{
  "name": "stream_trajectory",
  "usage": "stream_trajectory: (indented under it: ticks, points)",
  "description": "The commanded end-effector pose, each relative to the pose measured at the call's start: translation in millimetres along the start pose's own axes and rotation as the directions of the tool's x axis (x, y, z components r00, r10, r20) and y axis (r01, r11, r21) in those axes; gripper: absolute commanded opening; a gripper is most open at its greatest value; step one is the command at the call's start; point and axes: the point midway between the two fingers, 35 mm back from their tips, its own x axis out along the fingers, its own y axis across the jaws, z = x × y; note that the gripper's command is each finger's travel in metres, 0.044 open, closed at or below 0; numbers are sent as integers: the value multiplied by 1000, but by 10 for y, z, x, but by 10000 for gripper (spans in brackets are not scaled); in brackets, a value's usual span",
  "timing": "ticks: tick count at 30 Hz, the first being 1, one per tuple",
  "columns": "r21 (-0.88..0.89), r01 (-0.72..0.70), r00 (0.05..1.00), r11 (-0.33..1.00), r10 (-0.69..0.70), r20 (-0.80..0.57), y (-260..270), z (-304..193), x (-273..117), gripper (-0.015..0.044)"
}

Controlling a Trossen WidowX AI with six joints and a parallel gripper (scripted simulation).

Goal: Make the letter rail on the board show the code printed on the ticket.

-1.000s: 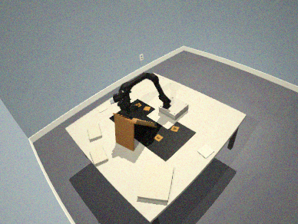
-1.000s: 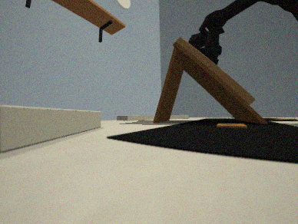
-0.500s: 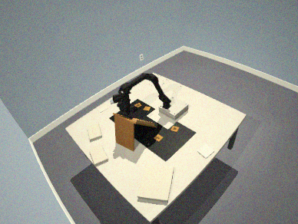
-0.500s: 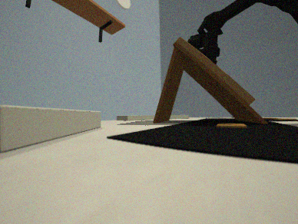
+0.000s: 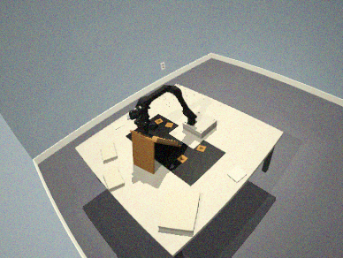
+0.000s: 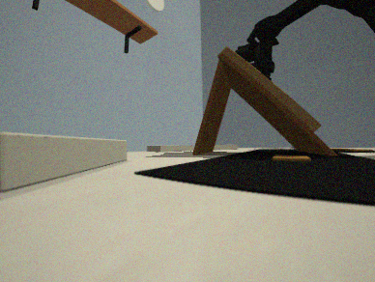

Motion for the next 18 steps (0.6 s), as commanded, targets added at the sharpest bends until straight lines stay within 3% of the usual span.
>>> stream_trajectory:
  ticks: [1,18]
  points:
    - [3,5,1000,1000,-5,1,-9,28,20,0]
    - [3,4,1000,1000,-4,1,46,4,3,0]
